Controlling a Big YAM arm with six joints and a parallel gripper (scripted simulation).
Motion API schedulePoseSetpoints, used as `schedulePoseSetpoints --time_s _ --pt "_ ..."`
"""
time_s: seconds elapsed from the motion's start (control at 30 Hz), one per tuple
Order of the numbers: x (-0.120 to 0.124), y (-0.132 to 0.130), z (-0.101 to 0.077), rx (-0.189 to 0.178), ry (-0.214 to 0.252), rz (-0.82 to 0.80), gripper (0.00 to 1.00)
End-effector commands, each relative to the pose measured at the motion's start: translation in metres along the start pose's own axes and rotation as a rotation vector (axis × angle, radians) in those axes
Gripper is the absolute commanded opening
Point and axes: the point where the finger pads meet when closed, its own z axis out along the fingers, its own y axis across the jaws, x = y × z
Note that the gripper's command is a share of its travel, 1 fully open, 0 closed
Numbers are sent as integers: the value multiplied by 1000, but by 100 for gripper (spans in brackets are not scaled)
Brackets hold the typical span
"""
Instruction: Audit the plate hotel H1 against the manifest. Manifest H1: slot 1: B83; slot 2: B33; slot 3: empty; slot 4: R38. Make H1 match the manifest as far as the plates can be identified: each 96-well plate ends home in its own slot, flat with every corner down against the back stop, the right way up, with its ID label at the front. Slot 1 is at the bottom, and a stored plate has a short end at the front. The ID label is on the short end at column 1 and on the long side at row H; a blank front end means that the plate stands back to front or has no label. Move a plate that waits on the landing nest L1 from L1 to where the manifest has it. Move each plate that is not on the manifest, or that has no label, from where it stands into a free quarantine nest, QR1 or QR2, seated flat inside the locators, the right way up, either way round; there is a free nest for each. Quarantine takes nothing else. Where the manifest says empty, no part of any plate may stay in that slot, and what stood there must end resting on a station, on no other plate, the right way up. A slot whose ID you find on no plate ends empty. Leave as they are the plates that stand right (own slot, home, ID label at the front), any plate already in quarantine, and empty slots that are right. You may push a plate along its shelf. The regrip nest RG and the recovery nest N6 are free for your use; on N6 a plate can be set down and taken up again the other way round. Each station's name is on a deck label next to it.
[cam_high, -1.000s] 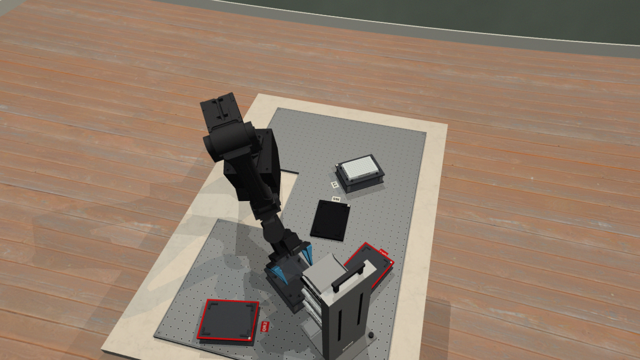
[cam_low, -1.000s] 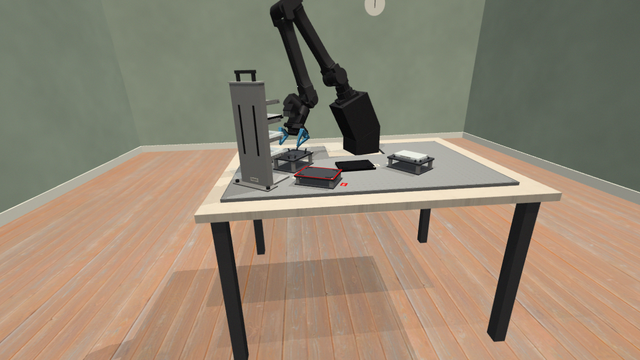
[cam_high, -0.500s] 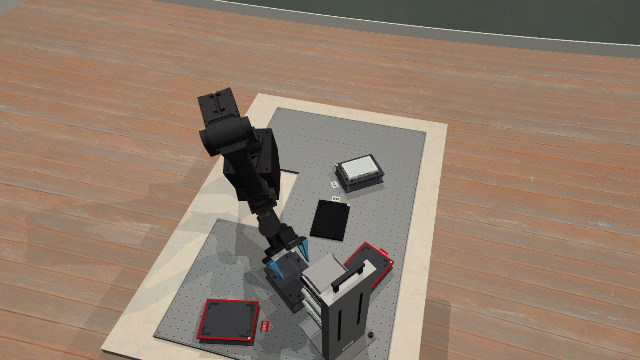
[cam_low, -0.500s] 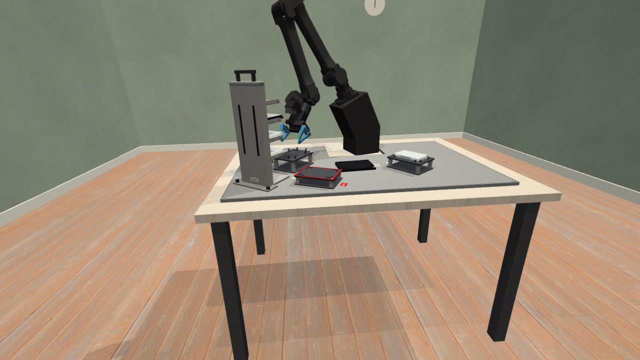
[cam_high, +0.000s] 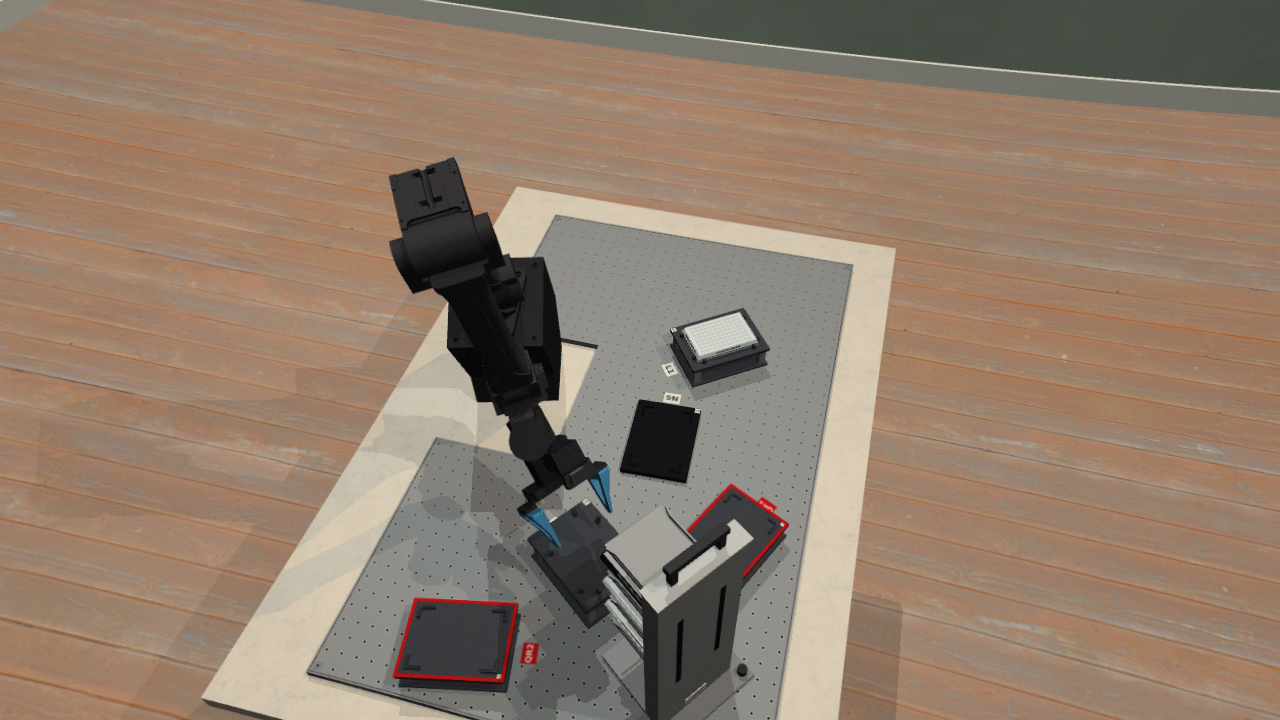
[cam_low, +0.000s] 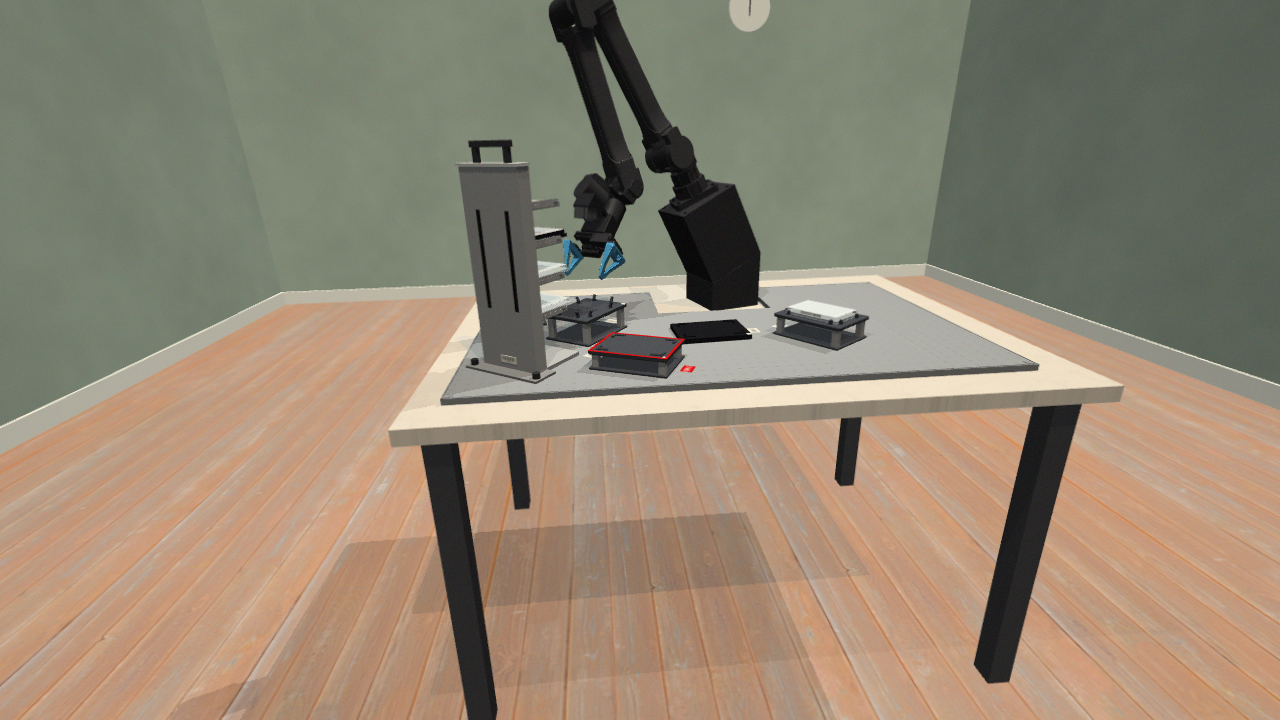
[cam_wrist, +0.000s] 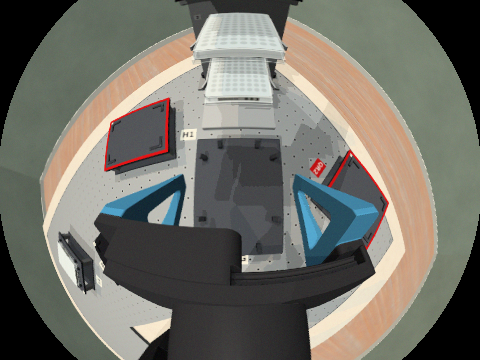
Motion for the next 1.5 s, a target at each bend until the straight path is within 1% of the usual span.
schedulePoseSetpoints --time_s 0.0,0.2,0.27,0.3,0.37,0.6,0.73,0.83,0.87,0.97,1.33,1.4,1.43,1.47 --pt "3 -3 -8 5 10 -8 100" --pt "4 -2 -18 5 10 -8 100" --pt "4 -2 -18 5 10 -8 100" --pt "11 2 -16 -9 31 -5 100" --pt "4 -2 -23 5 10 -8 100" --pt "5 -2 -34 5 9 -8 100" --pt "-7 4 -40 -11 1 -11 100" --pt "-9 4 -41 -11 1 -9 100" --pt "-14 0 -41 -2 -5 -6 100" --pt "-16 4 -49 -10 1 0 100" --pt "-39 3 -69 -8 -3 4 100" --pt "-39 3 -69 -8 -3 4 100" --pt "-42 -1 -70 0 -5 6 100" --pt "-46 0 -71 -3 -8 4 100"
